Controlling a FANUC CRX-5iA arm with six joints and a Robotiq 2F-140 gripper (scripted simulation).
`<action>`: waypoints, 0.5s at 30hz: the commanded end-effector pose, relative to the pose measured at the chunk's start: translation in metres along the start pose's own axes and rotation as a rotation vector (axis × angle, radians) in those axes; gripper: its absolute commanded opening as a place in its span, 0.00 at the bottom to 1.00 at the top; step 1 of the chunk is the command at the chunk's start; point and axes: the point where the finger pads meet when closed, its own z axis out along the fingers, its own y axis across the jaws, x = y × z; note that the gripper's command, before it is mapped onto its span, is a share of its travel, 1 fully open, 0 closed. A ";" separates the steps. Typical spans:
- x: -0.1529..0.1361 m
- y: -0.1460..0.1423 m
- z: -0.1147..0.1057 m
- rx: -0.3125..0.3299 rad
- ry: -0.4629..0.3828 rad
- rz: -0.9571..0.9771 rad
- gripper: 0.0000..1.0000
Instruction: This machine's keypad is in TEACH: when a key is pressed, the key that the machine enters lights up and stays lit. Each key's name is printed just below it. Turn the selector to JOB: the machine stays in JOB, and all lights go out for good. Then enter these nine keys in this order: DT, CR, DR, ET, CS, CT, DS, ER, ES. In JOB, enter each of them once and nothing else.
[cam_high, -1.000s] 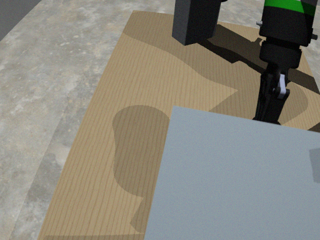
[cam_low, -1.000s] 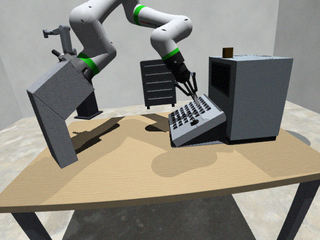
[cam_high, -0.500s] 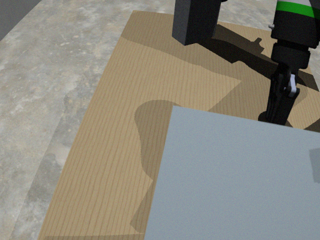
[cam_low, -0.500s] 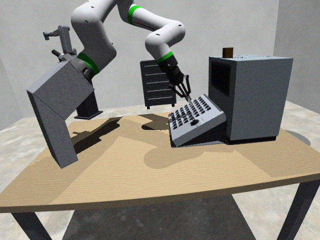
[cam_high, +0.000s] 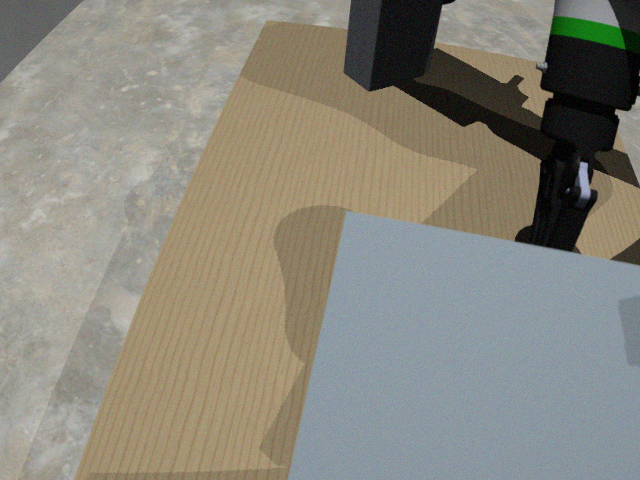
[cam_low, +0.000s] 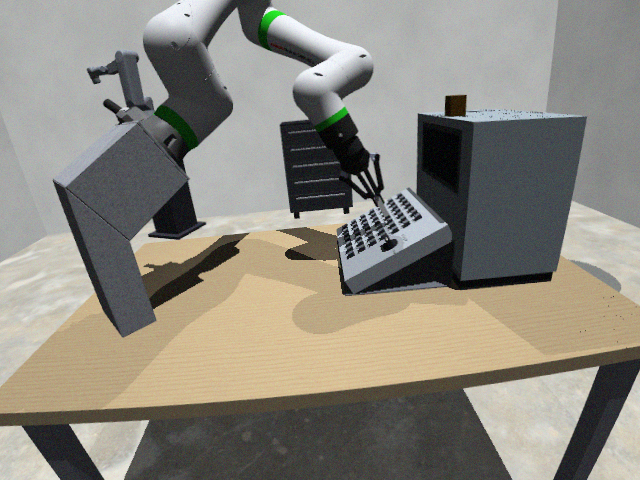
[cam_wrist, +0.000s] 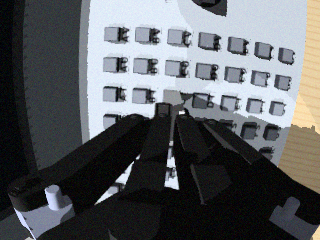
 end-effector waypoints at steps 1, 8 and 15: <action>0.000 -0.001 0.005 0.001 0.001 0.000 0.00; 0.000 -0.001 0.009 0.001 0.001 0.000 0.00; 0.000 -0.001 0.009 0.001 0.001 0.000 0.00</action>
